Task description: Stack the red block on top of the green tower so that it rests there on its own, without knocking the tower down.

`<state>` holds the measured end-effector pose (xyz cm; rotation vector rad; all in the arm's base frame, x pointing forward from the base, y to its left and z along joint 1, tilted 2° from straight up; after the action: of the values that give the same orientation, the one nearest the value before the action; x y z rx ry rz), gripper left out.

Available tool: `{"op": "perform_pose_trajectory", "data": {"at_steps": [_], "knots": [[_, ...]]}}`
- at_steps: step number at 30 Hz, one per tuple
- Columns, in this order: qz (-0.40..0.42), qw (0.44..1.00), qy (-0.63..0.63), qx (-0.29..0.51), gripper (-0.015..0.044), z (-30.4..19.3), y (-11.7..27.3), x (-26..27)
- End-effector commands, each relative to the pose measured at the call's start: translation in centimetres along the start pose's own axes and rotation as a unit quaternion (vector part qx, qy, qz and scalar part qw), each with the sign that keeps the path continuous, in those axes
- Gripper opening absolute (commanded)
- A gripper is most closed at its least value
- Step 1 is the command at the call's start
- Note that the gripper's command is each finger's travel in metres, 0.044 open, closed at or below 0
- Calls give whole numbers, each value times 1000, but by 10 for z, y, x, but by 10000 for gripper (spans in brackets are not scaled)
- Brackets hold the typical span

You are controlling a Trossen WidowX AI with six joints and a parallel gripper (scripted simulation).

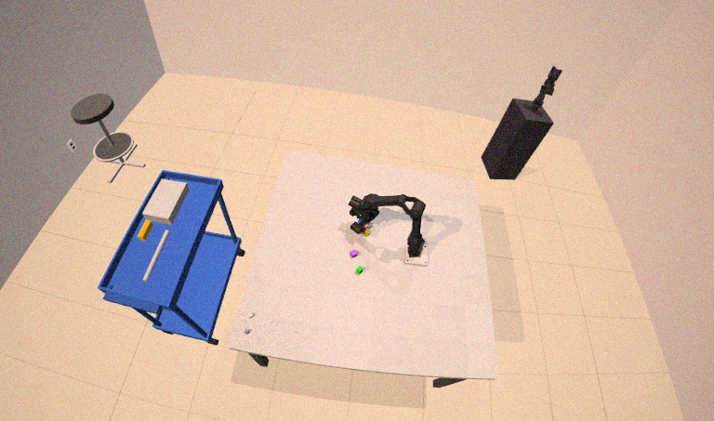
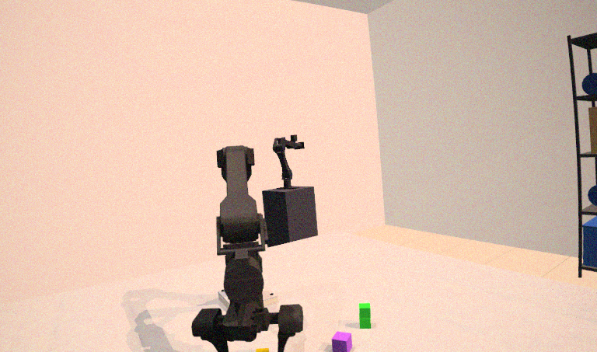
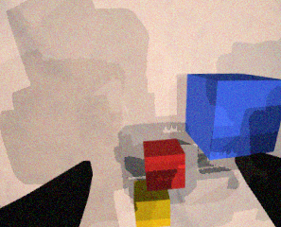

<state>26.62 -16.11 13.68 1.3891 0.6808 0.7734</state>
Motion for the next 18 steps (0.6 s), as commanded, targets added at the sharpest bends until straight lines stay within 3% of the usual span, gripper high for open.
{"op": "perform_pose_trajectory", "data": {"at_steps": [1, 18], "knots": [[3, 1000, -1, 13, 440, -3, -13, 0], [-2, 1000, 0, -1, 433, -6, -3, 2]]}}
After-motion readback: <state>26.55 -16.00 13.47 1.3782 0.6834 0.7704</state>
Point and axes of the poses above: the point midway between the two fingers, 35 mm back from their tips, its own y axis back along the fingers, its own x axis across the jaws, z = x × y, the point moved 9 cm from there along y, back along the fingers, and after that the axes turned 7 degrees about y, right-handed, at the moved point
